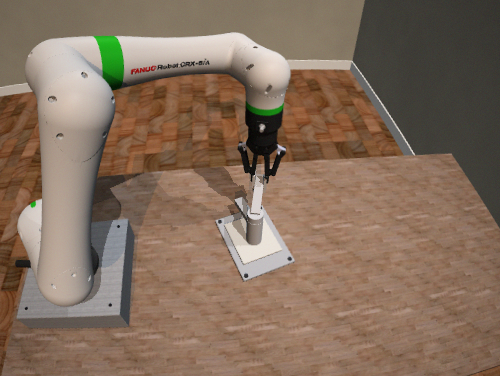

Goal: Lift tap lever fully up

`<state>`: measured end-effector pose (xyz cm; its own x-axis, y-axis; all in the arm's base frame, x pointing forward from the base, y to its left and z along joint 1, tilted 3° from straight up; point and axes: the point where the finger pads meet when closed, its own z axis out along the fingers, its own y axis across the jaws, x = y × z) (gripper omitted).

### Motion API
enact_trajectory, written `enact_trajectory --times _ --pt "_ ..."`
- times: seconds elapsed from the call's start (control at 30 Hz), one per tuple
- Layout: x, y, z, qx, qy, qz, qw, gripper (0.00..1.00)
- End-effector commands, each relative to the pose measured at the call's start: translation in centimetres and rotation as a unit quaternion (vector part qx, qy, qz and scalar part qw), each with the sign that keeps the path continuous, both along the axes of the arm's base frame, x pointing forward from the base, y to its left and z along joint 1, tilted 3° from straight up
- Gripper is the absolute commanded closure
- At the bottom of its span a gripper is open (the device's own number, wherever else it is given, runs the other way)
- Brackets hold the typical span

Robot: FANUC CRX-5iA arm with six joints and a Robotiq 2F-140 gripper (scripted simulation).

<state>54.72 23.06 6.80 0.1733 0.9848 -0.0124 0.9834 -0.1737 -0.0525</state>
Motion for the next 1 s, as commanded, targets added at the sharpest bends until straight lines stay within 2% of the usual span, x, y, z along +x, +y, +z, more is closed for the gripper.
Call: enact_trajectory --times 0.0,0.97 --pt "0.01 -0.18 0.36 0.0 0.0 0.0 1.0 1.0" --pt "-0.01 -0.34 0.65 0.0 0.0 0.0 1.0 1.0"
